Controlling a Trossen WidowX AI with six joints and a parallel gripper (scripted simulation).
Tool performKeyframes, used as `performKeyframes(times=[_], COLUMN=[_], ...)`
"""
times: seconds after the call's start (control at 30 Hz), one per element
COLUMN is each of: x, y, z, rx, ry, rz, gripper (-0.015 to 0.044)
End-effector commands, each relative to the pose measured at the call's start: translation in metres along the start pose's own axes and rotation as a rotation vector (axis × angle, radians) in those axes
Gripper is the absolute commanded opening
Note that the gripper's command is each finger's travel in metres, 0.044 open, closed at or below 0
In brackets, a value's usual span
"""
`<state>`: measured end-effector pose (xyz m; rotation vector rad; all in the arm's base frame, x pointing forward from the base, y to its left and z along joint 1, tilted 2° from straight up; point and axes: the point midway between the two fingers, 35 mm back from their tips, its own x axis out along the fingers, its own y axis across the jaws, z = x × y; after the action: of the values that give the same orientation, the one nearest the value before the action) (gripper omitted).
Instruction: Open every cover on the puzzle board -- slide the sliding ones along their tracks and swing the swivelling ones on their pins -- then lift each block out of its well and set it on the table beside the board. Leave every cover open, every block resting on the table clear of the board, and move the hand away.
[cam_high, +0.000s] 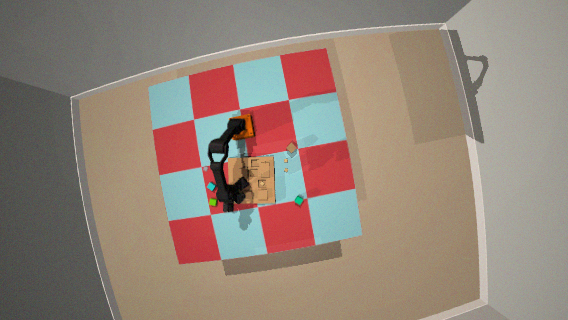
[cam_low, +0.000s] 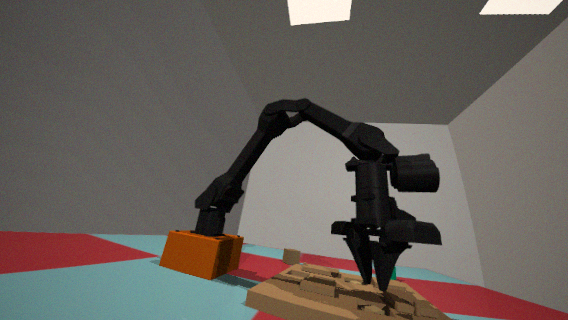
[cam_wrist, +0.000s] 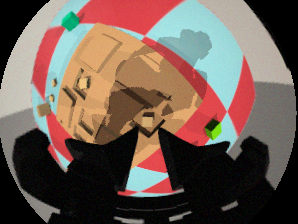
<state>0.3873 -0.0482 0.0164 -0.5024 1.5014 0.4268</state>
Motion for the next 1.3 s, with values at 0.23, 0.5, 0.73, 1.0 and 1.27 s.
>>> performKeyframes(times=[0.23, 0.5, 0.73, 1.0, 1.27], x=[0.002, 0.002, 0.004, 0.012, 0.02], y=[0.001, 0.001, 0.001, 0.001, 0.001], z=[-0.001, -0.001, -0.001, -0.001, -0.002], rx=[-0.004, -0.004, -0.004, -0.004, -0.004], ry=[0.004, 0.004, 0.004, 0.004, 0.004], rz=[0.002, 0.002, 0.002, 0.002, 0.002], gripper=[0.0144, 0.0144, 0.0144, 0.0144, 0.0144])
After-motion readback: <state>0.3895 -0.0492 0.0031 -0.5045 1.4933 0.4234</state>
